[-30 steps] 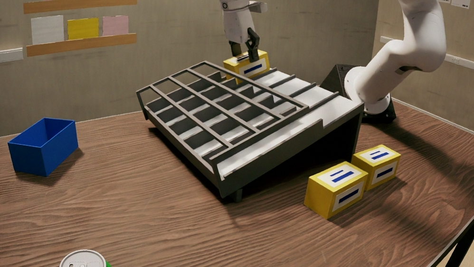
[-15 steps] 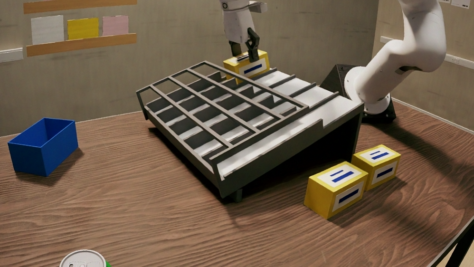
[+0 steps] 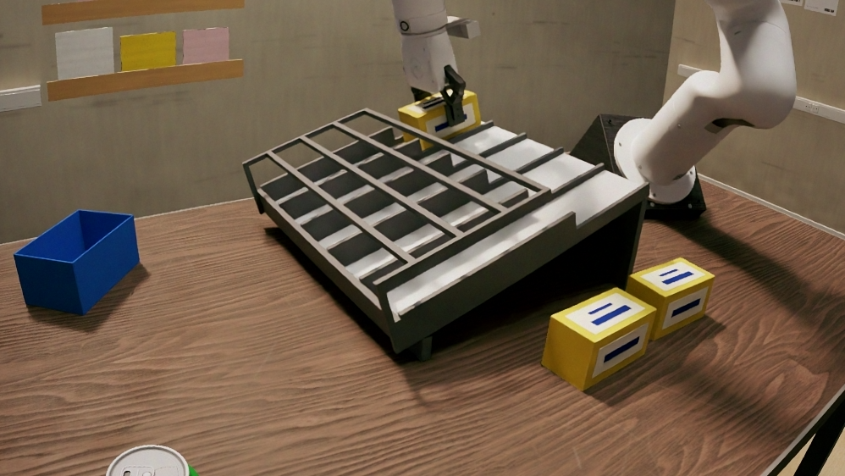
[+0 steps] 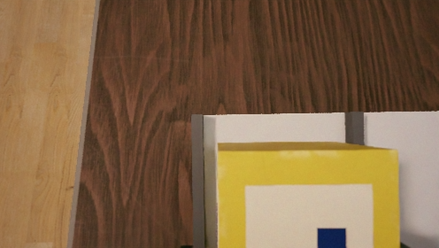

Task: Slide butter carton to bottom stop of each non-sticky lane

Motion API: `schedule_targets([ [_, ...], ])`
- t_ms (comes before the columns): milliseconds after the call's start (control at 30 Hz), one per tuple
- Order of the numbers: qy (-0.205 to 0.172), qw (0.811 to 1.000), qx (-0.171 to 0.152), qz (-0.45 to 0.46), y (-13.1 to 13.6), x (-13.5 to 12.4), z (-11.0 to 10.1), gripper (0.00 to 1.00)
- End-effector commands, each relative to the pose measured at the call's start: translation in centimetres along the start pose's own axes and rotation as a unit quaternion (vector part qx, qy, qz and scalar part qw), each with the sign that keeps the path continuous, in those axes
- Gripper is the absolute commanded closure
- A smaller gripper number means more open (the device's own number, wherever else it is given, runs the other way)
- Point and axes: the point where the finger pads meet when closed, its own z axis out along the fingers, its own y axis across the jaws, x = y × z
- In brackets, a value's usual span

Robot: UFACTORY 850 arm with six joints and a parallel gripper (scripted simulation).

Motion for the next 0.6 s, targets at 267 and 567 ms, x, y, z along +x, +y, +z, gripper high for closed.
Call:
schedule_targets([
  [267,-0.001,1.0,0.001,0.0,-0.04,-0.04,-0.05,1.0],
  [567,-0.001,1.0,0.001,0.0,-0.04,-0.04,-0.05,1.0],
])
